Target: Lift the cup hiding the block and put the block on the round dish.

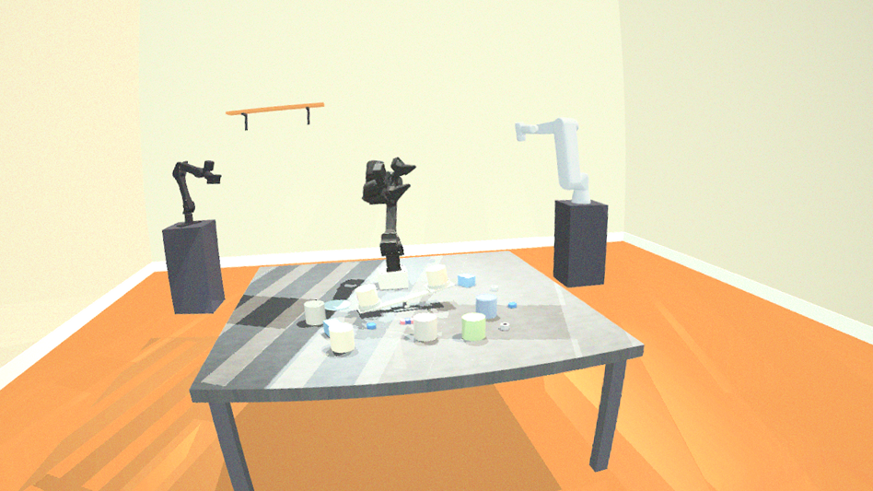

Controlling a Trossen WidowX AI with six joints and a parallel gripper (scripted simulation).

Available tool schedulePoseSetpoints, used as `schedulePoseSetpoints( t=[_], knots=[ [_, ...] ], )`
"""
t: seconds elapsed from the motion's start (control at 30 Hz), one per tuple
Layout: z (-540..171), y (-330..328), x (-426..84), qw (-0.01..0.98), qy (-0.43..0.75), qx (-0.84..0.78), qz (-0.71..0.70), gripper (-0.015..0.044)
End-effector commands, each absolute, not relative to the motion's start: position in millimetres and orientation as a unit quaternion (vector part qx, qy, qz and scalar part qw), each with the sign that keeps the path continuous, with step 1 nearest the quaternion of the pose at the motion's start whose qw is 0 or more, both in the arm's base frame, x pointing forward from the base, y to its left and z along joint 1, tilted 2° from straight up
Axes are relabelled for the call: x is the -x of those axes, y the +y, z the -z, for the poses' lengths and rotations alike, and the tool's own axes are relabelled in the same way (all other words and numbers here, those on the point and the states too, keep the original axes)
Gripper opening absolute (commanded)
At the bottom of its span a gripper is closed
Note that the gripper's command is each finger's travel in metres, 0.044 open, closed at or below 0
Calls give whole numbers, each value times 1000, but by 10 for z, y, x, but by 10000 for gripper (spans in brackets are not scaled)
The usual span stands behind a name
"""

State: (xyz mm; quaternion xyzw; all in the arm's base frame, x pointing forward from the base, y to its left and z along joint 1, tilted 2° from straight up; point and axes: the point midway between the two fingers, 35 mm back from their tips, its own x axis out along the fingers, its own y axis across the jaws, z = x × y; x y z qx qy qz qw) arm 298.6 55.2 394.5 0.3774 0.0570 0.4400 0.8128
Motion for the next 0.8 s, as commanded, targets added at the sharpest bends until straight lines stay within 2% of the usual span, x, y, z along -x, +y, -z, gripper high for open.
schedulePoseSetpoints(
  t=[0.0, 0.03, 0.77],
  knots=[
    [-3944, 551, -2988, 813, 57, -377, -439, 426],
    [-3942, 549, -2992, 815, 55, -378, -436, 440],
    [-3522, 423, -3048, 905, 71, -324, -266, 440]
  ],
)
